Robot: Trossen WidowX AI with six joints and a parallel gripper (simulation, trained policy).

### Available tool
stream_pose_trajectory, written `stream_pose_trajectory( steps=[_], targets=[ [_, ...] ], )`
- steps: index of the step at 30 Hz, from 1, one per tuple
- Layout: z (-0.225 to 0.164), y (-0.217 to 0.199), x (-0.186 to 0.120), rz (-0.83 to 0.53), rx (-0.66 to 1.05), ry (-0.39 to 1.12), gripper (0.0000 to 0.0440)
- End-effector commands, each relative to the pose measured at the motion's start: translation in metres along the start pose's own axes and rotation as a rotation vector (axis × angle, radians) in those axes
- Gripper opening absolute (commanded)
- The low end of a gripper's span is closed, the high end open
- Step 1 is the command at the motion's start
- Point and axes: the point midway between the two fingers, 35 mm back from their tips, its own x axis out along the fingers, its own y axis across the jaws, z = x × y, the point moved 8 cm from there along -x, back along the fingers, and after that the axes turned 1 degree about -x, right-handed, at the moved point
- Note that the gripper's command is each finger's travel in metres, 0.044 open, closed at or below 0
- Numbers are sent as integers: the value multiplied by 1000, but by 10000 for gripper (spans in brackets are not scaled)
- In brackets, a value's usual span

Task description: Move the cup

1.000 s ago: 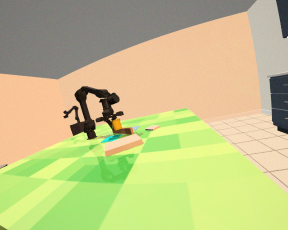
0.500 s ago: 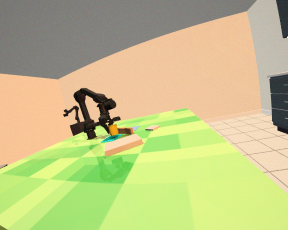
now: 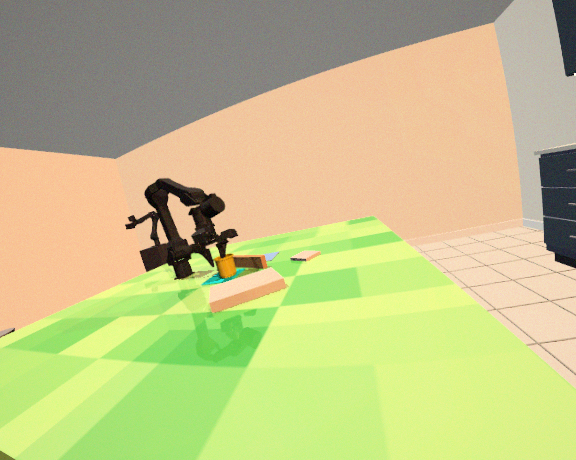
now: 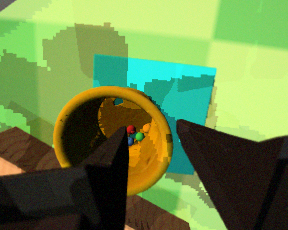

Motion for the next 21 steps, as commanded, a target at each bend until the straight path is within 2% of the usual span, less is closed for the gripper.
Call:
stream_pose_trajectory(
  steps=[1,17,21],
  targets=[
    [-1,-3,-3,18,0,3,190],
    [1,-15,-36,116,47,-21,271],
    [4,-18,-49,146,59,-38,312]
  ],
)
